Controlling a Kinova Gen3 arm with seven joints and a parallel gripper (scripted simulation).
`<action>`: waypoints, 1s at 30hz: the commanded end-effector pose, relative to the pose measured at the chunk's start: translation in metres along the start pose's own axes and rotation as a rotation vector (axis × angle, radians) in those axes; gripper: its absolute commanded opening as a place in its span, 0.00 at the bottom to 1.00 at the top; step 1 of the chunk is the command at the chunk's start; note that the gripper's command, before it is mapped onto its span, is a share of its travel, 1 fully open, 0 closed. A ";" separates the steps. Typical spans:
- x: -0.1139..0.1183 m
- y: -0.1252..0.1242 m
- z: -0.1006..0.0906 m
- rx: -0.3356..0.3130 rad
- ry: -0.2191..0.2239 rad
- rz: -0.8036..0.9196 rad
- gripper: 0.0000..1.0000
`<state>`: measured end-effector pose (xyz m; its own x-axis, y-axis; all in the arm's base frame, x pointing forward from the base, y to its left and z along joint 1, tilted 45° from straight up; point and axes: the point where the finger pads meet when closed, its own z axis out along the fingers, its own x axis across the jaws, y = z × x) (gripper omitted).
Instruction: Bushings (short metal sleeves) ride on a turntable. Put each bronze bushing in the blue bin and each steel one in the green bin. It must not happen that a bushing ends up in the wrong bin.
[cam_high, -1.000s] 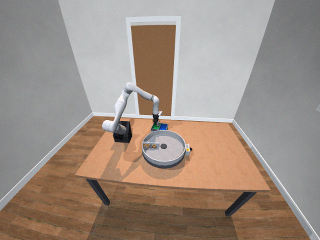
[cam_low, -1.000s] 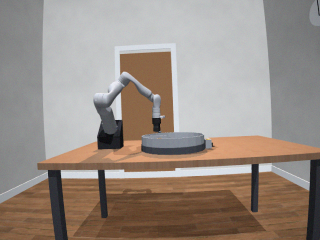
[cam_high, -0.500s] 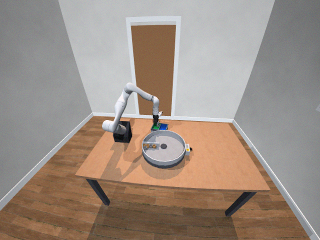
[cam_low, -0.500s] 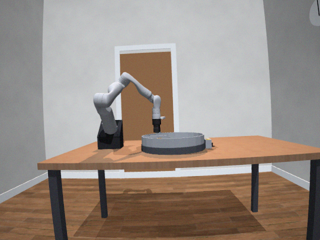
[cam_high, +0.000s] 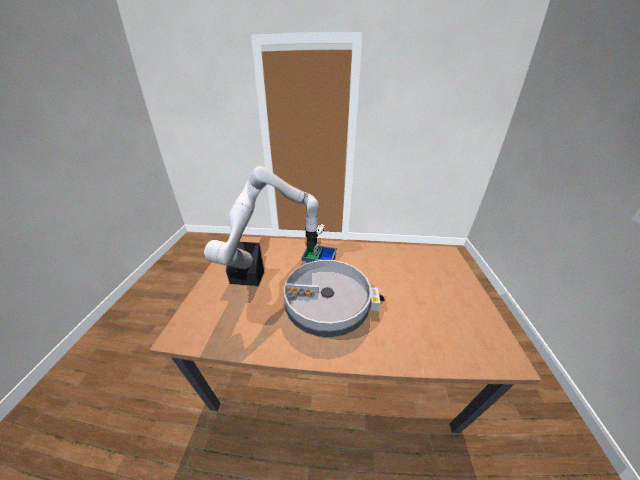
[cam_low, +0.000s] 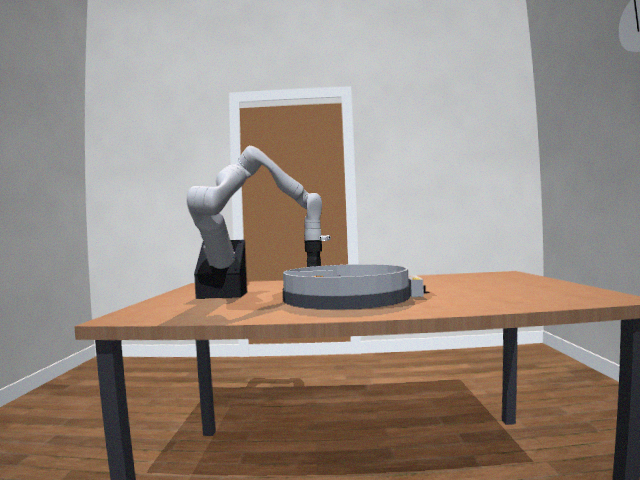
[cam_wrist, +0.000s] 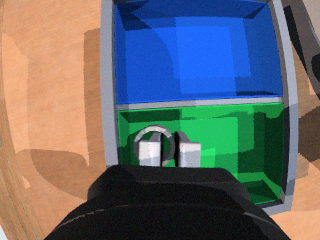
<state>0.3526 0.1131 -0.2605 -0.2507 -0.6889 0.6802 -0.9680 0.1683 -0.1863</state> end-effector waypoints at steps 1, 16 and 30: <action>0.000 0.000 -0.001 0.001 -0.001 0.000 0.00; 0.000 0.000 -0.001 0.001 -0.001 0.000 0.42; -0.001 0.000 -0.001 0.001 -0.001 0.000 0.42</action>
<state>0.3527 0.1125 -0.2608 -0.2510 -0.6882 0.6808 -0.9679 0.1686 -0.1864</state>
